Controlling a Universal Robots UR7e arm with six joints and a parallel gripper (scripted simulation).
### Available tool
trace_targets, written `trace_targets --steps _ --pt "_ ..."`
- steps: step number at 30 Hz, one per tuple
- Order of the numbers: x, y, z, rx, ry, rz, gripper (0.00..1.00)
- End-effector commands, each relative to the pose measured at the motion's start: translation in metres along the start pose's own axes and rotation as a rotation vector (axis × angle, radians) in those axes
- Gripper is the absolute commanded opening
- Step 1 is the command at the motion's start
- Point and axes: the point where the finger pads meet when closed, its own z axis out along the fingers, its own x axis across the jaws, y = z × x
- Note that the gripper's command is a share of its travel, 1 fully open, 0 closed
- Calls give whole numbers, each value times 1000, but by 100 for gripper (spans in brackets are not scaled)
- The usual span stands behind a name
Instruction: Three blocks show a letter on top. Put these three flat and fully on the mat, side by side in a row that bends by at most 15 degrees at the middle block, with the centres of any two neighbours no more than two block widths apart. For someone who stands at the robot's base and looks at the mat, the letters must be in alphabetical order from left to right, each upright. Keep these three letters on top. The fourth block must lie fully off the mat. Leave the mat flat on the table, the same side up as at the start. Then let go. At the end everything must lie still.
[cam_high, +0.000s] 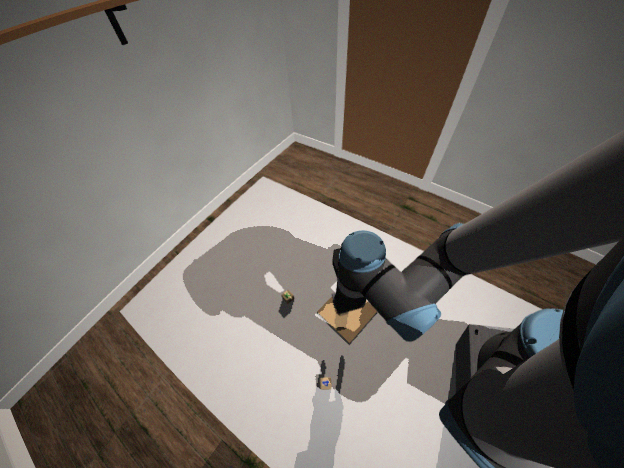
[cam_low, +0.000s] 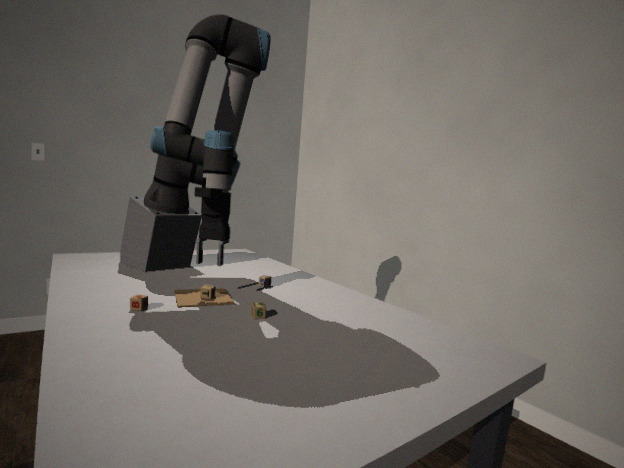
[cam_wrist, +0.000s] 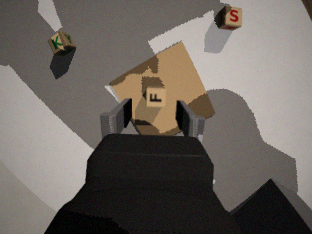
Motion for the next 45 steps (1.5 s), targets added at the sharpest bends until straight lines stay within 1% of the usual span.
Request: trace_targets --steps 1,12,38,45 --pt "0 0 1 1 -1 0 100" --pt "0 0 7 1 -1 -1 100" --pt "1 -1 42 1 -1 -1 100" --pt "1 -1 47 1 -1 -1 100"
